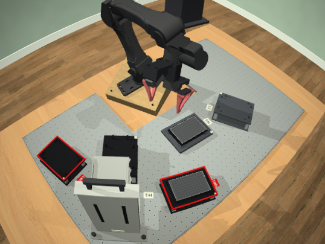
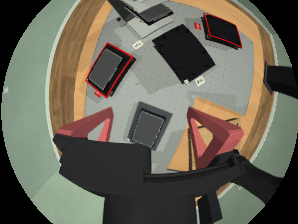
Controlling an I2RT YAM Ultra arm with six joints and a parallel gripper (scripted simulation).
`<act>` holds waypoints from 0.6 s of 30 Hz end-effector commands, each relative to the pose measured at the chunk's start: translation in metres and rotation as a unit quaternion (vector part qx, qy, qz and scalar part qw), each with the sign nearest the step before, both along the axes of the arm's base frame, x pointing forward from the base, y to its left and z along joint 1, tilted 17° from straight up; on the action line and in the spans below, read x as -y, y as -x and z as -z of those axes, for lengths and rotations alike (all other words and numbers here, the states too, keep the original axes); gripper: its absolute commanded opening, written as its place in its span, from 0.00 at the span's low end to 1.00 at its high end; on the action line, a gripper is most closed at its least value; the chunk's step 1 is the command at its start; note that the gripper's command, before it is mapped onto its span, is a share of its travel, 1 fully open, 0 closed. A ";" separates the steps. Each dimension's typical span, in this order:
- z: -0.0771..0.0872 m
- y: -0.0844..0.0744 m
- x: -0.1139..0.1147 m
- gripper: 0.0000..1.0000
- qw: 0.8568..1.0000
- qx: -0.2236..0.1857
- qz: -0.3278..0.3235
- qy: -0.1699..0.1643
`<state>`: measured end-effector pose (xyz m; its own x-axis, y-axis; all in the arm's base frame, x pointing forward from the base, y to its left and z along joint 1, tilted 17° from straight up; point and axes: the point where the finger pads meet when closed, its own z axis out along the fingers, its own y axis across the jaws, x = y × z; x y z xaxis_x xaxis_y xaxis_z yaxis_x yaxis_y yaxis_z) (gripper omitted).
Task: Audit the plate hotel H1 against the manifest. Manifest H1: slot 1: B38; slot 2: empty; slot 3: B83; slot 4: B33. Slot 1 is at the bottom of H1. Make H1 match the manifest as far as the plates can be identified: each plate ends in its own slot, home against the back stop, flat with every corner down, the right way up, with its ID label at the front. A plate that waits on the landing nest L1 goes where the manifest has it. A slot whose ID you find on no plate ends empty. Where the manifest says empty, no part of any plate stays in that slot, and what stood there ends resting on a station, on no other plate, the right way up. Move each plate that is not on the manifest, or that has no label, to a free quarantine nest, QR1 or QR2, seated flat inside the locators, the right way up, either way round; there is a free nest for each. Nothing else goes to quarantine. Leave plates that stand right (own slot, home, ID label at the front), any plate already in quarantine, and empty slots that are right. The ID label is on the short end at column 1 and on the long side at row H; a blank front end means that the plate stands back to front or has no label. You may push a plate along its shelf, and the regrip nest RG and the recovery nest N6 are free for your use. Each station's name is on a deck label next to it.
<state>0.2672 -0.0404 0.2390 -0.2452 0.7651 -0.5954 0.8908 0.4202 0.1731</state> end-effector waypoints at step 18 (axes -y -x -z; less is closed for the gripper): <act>-0.009 -0.004 0.002 1.00 0.986 0.050 -0.094 0.129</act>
<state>0.2670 -0.0415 0.2375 -0.3096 0.5826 -0.7515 0.7985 0.5884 0.1271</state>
